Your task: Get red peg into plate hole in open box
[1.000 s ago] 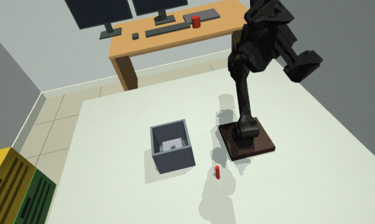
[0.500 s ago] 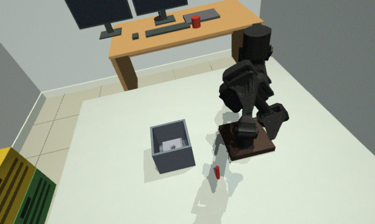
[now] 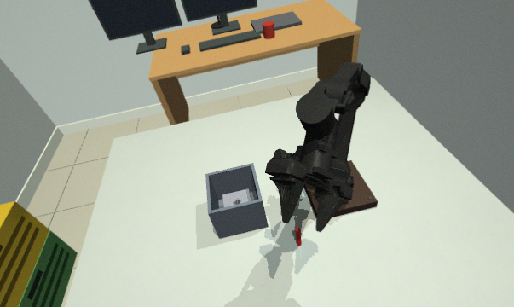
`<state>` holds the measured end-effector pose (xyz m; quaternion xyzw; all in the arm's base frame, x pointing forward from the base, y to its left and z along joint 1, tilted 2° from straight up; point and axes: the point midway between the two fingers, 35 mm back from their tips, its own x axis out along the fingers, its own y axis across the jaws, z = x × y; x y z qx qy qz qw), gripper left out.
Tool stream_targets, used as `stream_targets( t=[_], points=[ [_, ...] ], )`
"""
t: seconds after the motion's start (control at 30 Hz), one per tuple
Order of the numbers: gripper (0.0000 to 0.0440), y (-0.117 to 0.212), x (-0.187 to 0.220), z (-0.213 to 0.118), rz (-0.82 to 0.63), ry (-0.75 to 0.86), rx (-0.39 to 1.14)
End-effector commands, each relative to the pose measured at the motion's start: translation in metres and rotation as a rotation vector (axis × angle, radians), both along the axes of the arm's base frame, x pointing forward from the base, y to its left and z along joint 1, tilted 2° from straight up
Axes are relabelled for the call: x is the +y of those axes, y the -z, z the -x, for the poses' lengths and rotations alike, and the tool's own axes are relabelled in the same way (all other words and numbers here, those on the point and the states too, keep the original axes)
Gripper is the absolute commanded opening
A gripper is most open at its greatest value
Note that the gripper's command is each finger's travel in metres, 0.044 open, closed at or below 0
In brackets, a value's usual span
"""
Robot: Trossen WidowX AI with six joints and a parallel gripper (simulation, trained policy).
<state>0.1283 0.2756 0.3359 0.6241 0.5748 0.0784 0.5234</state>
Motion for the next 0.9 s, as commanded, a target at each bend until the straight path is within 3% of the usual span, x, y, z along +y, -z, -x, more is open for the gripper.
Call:
stream_targets(
  t=[0.0,0.37,0.87],
  points=[
    [0.044,0.029,-0.01,-0.013,0.115,0.037,0.042],
    [0.044,0.101,-0.054,-0.036,0.409,0.118,0.2],
    [0.044,0.165,-0.105,-0.027,0.661,0.127,0.418]
  ],
)
